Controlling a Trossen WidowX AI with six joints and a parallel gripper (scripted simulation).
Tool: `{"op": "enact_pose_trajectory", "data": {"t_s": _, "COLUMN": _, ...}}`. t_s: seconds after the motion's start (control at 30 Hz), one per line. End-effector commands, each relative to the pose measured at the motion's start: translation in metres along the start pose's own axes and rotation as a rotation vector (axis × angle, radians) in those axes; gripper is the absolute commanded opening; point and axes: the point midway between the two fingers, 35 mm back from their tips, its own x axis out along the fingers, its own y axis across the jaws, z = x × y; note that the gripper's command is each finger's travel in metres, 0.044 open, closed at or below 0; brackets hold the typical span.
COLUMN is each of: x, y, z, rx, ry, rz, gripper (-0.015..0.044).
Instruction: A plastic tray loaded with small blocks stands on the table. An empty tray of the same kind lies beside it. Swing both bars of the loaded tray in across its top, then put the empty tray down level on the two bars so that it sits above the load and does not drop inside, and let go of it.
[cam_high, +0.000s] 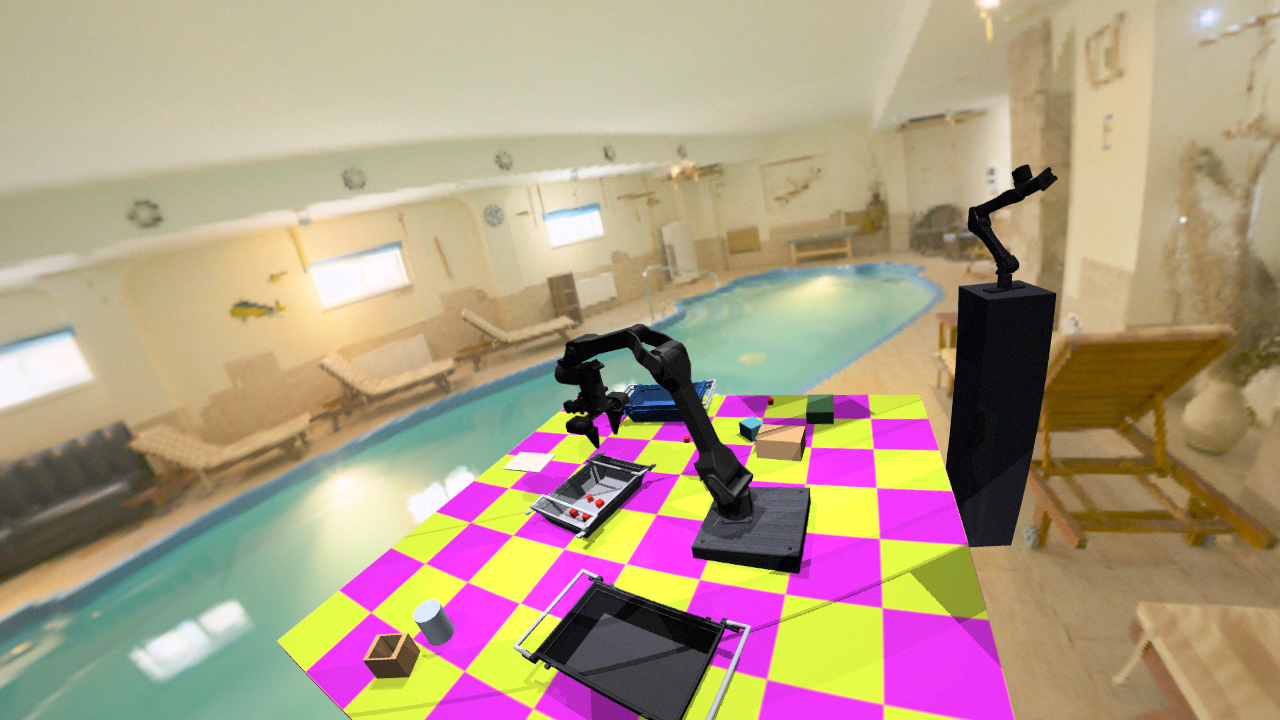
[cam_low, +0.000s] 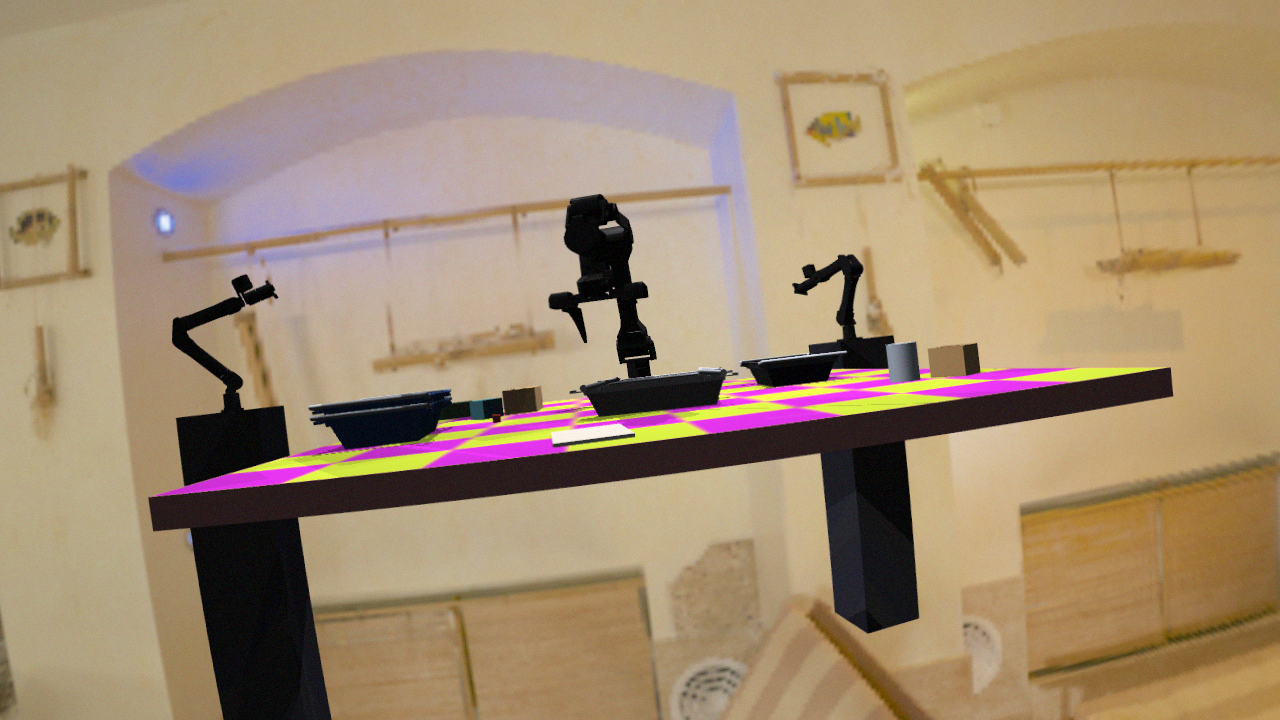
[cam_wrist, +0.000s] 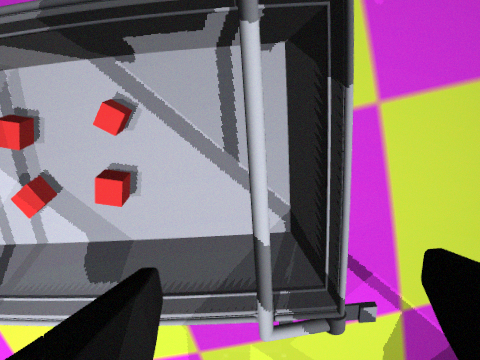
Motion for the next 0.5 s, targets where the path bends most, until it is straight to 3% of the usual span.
{"op": "enact_pose_trajectory", "data": {"t_s": 0.0, "x": -0.038, "y": 0.0, "z": -0.003, "rx": 0.001, "ry": -0.015, "rz": -0.001, "gripper": 0.044}}
{"op": "enact_pose_trajectory", "data": {"t_s": 0.03, "x": -0.01, "y": 0.003, "z": 0.0, "rx": -0.016, "ry": -0.004, "rz": 0.0, "gripper": 0.044}}
{"op": "enact_pose_trajectory", "data": {"t_s": 0.23, "x": 0.001, "y": 0.092, "z": -0.016, "rx": -0.535, "ry": 0.002, "rz": 0.012, "gripper": 0.044}}
{"op": "enact_pose_trajectory", "data": {"t_s": 0.47, "x": 0.014, "y": 0.194, "z": -0.07, "rx": -1.217, "ry": 0.003, "rz": 0.025, "gripper": 0.044}}
